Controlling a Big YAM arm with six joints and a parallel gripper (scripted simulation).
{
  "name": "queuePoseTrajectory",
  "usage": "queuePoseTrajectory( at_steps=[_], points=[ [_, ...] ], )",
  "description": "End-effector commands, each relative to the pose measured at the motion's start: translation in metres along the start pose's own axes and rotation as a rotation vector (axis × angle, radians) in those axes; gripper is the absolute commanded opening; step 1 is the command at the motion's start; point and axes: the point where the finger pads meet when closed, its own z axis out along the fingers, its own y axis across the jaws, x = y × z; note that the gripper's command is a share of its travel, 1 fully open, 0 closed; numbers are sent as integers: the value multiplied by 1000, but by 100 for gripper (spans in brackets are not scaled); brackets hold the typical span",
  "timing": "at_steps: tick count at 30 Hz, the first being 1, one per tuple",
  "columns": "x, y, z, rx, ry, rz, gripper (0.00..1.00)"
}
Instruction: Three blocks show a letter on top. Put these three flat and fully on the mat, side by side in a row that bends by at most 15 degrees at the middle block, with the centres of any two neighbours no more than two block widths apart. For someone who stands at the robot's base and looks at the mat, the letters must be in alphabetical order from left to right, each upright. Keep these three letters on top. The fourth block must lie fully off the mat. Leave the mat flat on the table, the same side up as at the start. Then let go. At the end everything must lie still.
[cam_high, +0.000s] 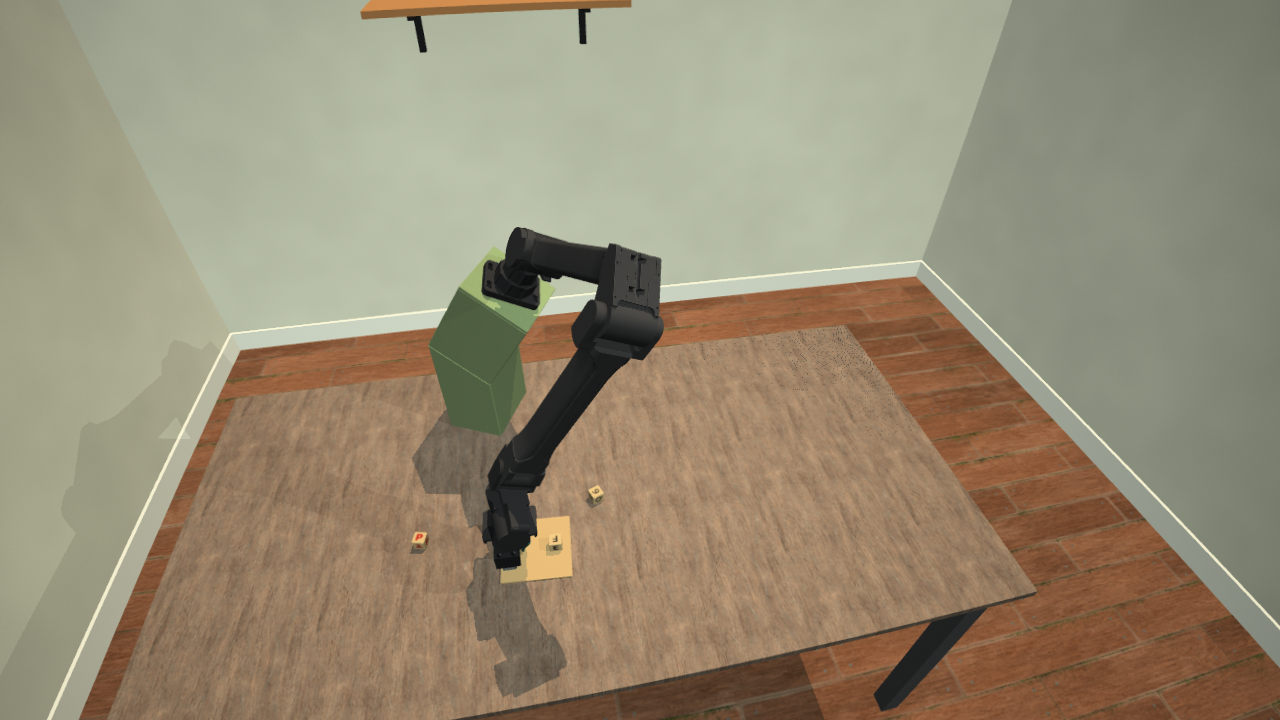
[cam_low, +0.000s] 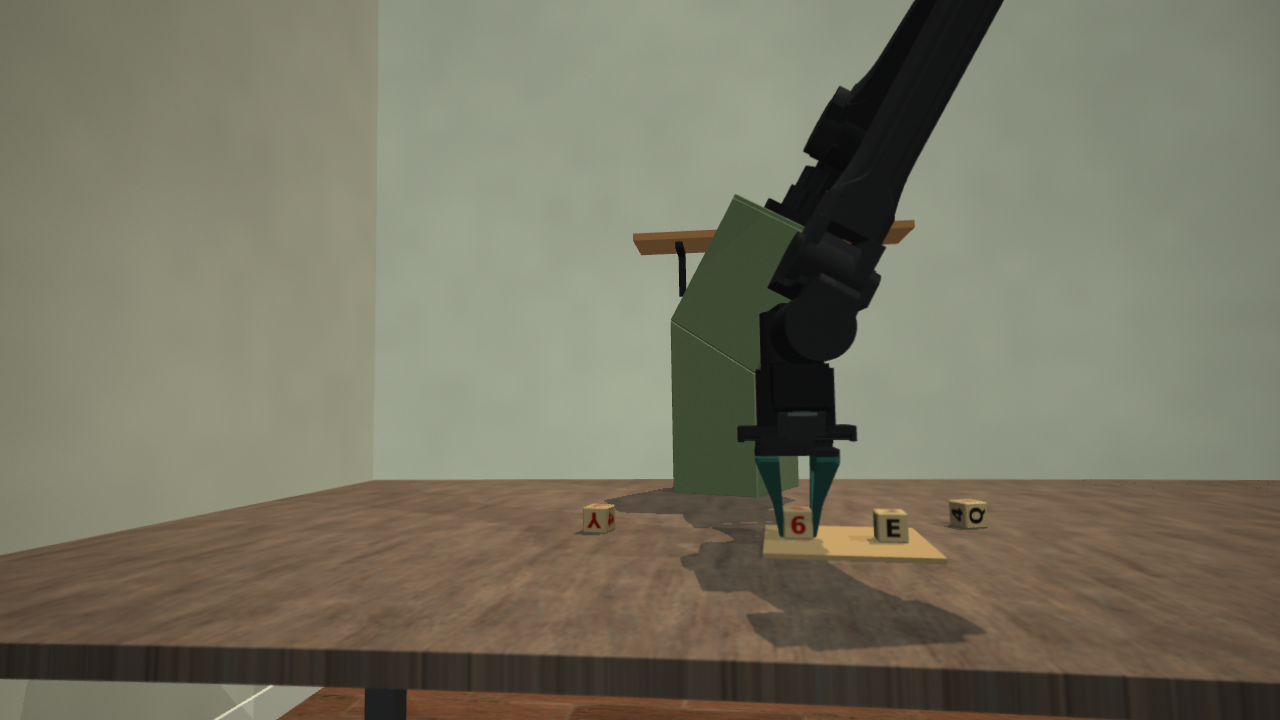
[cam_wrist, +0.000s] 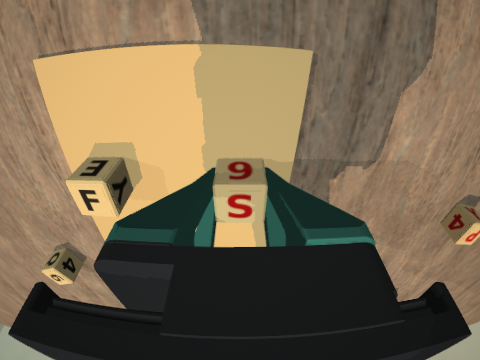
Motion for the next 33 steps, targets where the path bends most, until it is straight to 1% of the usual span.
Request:
queuePoseTrajectory(
  at_steps=[1, 15, 16, 18, 19, 23, 24, 26, 27, 29, 30, 33],
  points=[
    [-6, 3, 2, -1, -16, 1, 20],
    [-7, 3, 2, -2, -18, 0, 20],
    [-7, 3, 2, -2, -18, 0, 24],
    [-7, 3, 2, -2, -18, 0, 24],
    [-7, 3, 2, -2, -18, 0, 28],
    [-7, 3, 2, -2, -18, 0, 28],
    [-7, 3, 2, -2, -18, 0, 32],
    [-7, 3, 2, -2, -18, 0, 32],
    [-7, 3, 2, -2, -18, 0, 36],
    [-7, 3, 2, -2, -18, 0, 36],
    [-7, 3, 2, -2, -18, 0, 39],
    [-7, 3, 2, -2, -18, 0, 39]
  ],
)
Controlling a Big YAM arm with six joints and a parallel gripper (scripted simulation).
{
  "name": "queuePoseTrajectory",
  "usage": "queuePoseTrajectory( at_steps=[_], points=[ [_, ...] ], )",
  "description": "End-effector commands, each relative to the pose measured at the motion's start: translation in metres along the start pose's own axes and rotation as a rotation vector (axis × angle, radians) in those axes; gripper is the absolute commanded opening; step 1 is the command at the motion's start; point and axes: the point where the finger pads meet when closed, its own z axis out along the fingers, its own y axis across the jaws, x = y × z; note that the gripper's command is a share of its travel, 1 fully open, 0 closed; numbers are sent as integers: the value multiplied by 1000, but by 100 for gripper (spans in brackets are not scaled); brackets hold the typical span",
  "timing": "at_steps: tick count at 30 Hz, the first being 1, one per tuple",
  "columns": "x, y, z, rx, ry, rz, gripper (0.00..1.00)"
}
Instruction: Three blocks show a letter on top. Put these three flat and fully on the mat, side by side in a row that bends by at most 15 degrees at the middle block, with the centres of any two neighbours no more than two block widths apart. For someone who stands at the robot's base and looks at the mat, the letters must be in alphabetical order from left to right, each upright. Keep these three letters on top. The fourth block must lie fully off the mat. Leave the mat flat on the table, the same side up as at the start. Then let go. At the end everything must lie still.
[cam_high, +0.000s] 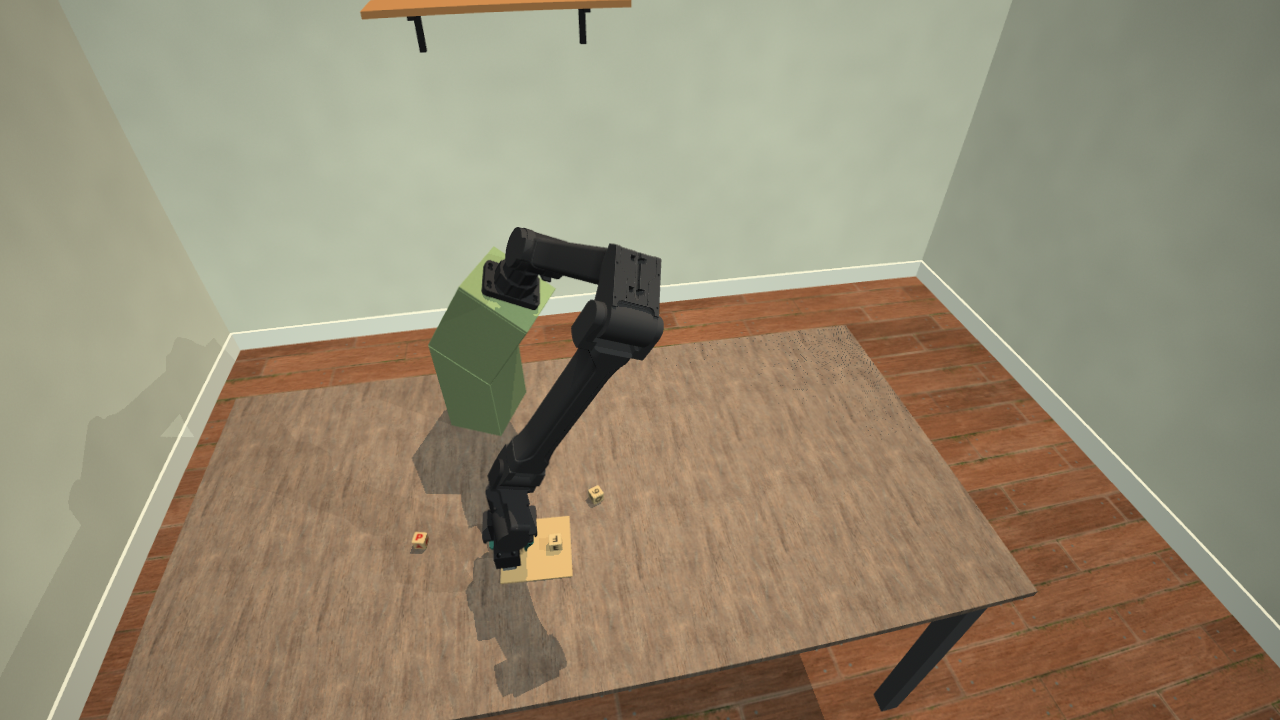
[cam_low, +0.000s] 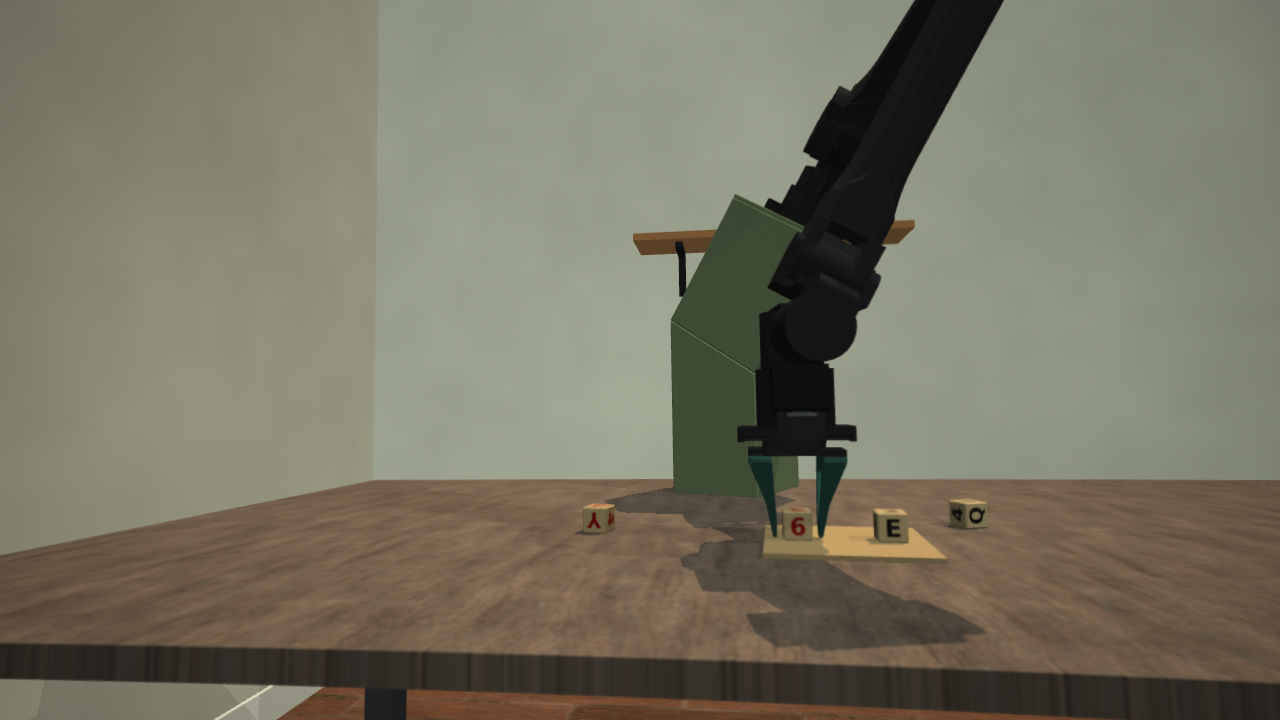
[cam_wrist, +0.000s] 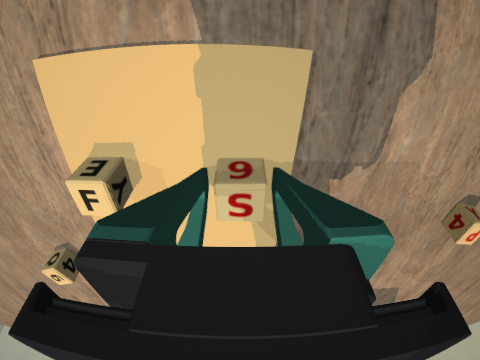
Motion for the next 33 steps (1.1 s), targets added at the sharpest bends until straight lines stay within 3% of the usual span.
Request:
queuePoseTrajectory(
  at_steps=[1, 7, 8, 25, 33],
  points=[
    [-7, 3, 2, -2, -18, -1, 39],
    [-7, 3, 2, -2, -18, -1, 39],
    [-7, 3, 2, -2, -18, -1, 90],
    [-7, 3, 0, -2, -19, 0, 90],
    [-8, -1, -14, 4, -20, 13, 90]
  ],
)
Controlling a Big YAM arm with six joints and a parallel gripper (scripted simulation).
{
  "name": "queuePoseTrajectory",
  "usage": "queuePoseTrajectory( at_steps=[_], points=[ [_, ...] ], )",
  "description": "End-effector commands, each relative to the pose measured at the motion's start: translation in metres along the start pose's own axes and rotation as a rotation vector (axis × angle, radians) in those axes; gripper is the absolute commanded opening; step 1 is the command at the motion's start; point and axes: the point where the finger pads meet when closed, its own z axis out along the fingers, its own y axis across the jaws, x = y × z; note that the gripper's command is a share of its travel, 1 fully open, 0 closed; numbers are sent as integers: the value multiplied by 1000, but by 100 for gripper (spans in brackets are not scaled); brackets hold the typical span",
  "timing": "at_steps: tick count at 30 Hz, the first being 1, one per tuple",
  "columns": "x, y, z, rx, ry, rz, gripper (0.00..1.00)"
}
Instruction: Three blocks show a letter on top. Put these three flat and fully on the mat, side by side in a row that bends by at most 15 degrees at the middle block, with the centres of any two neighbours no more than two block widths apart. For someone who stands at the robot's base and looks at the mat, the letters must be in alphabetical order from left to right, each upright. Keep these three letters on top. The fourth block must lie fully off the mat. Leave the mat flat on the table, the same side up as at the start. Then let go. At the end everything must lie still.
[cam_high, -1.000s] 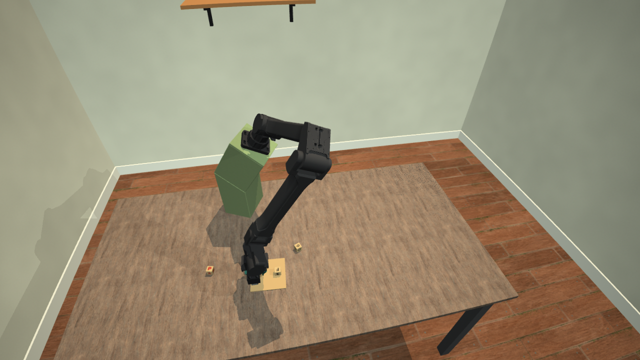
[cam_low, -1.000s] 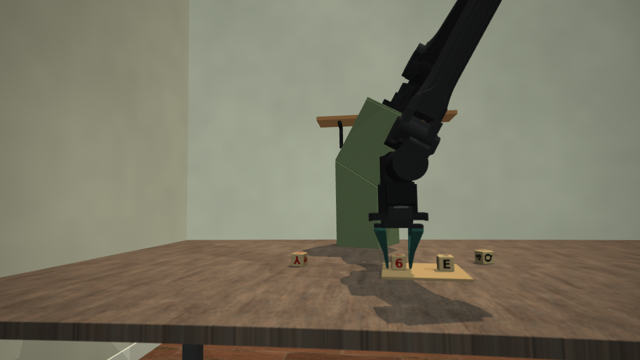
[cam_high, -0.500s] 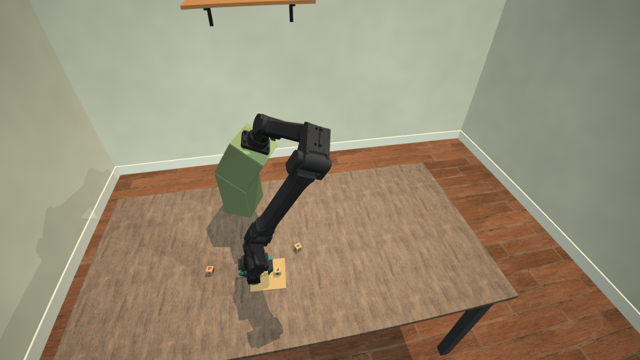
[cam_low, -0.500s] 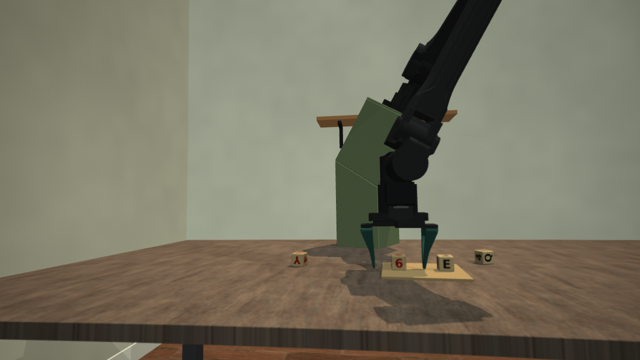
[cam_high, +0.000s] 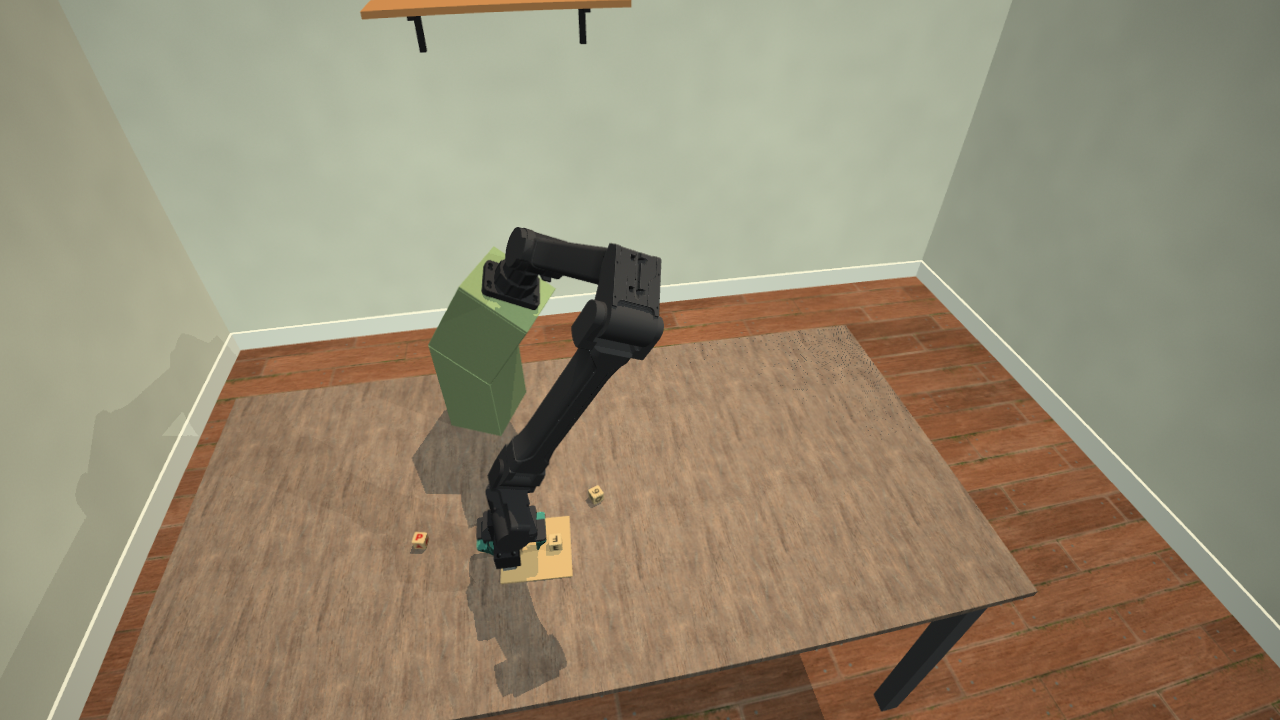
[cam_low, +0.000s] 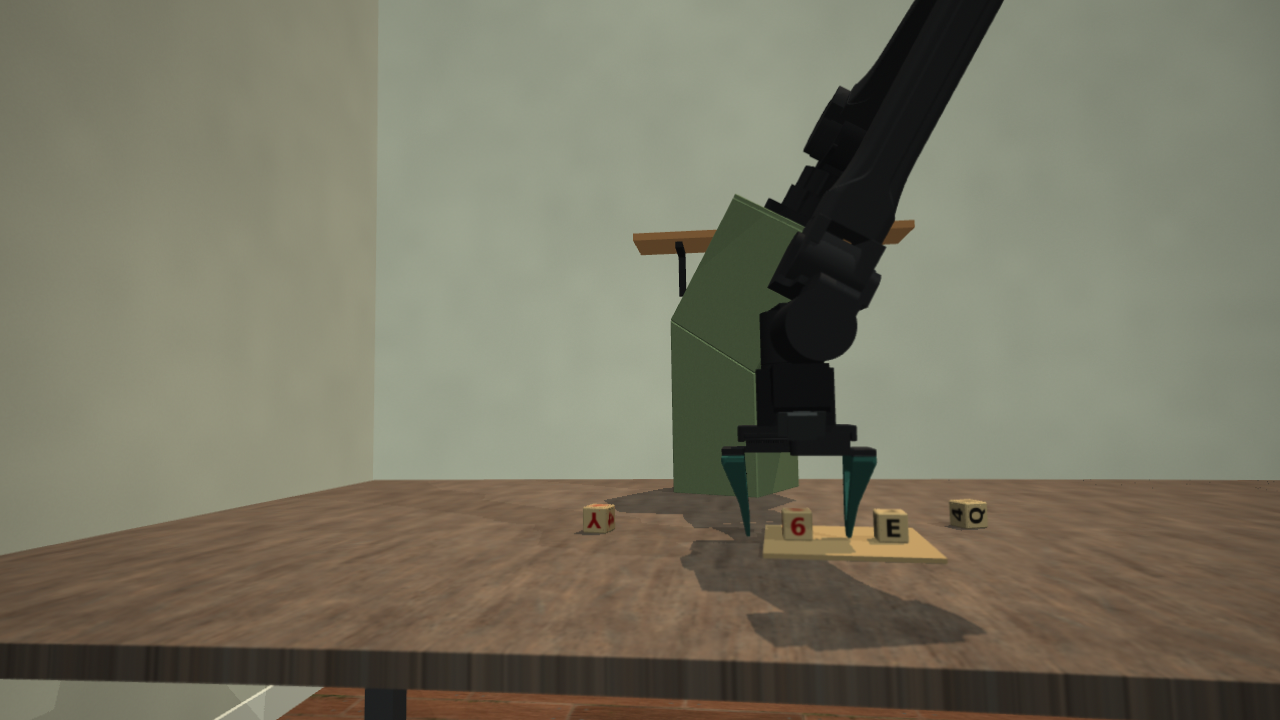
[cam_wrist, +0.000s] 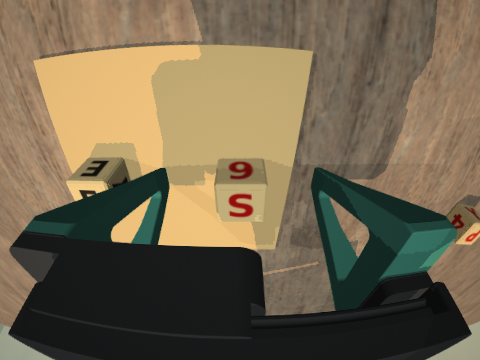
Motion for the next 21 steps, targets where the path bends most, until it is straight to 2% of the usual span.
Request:
queuePoseTrajectory(
  at_steps=[1, 21],
  points=[
    [-7, -4, -16, 5, -19, 16, 90],
    [-8, -4, -41, 3, -20, 6, 90]
  ],
)
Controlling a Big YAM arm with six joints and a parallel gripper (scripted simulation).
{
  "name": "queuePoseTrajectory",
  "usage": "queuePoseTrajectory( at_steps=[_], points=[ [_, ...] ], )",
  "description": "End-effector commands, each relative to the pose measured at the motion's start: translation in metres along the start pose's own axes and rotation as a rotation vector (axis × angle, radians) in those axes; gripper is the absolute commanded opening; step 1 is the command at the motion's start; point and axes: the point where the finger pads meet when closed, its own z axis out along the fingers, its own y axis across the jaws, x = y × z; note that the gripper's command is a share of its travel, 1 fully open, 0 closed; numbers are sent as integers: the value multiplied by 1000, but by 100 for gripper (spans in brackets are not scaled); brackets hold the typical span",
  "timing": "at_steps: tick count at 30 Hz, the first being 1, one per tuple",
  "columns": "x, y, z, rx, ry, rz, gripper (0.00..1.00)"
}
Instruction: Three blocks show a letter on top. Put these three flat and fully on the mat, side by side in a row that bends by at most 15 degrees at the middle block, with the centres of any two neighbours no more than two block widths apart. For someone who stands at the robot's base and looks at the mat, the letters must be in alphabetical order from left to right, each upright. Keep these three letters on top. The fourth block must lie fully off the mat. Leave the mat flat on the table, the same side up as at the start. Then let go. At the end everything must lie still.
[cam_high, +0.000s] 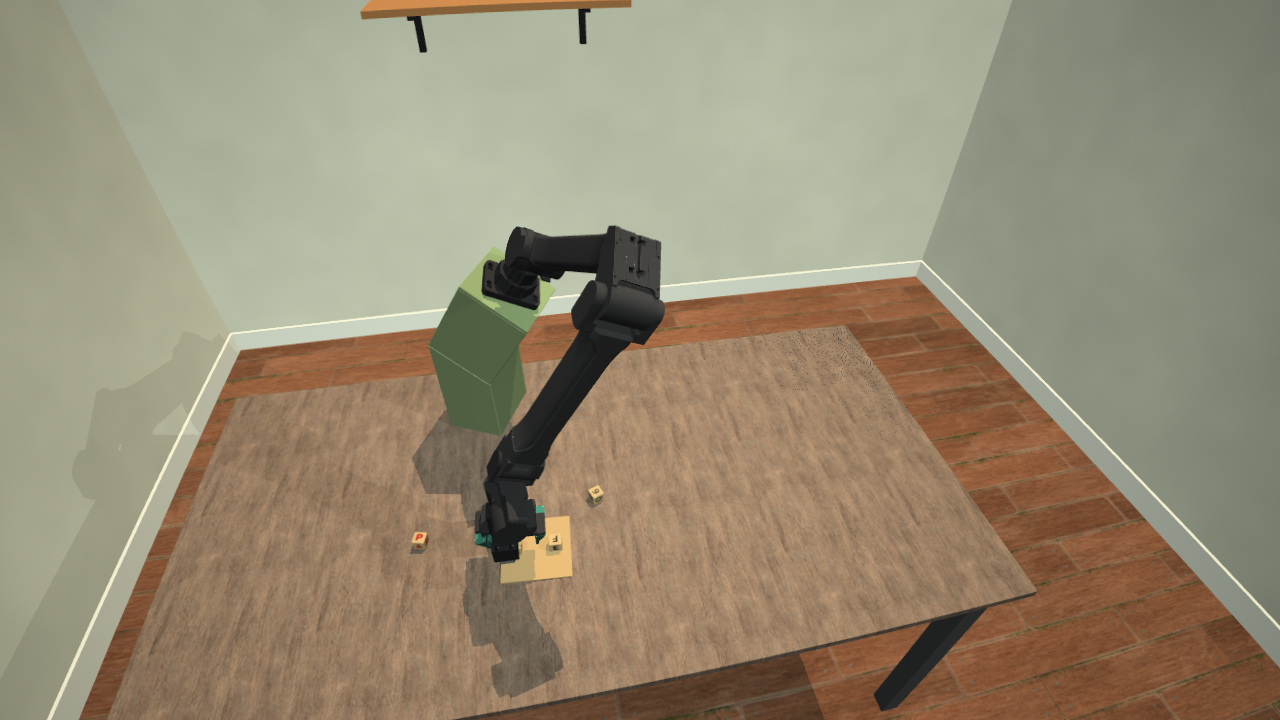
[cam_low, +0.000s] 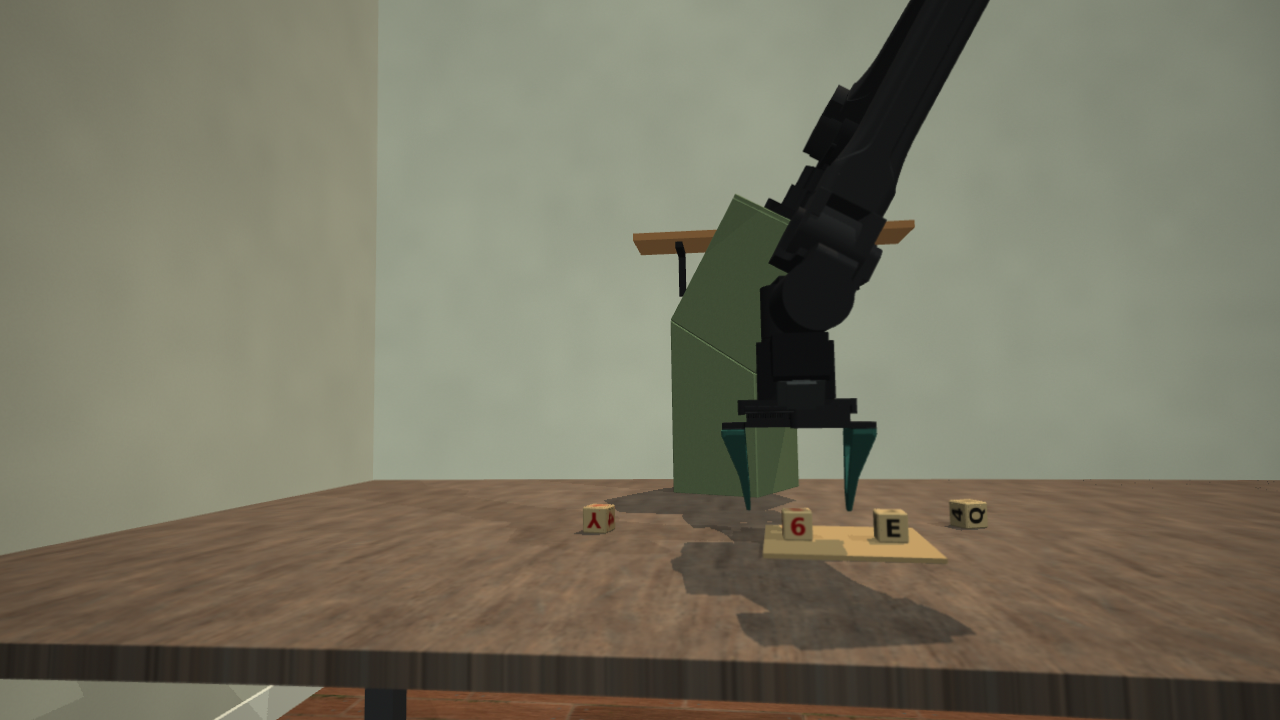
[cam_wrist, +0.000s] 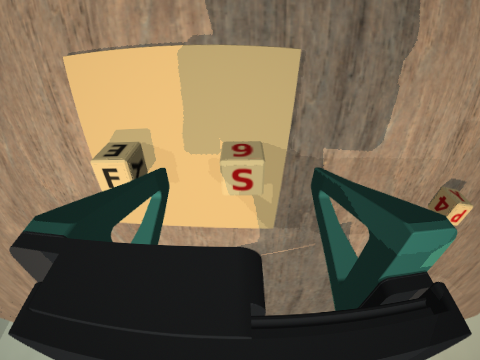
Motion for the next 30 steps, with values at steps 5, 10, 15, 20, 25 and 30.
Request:
queuePoseTrajectory(
  at_steps=[5, 10, 15, 20, 25, 30],
  points=[
    [-6, -5, -21, 3, -16, -2, 90],
    [-7, -5, -27, 3, -17, -2, 90],
    [-7, -5, -31, 3, -17, -2, 90],
    [-7, -5, -32, 3, -17, -2, 90],
    [-7, -4, -33, 3, -17, -3, 90],
    [-7, -5, -33, 3, -18, -2, 90]
  ],
)
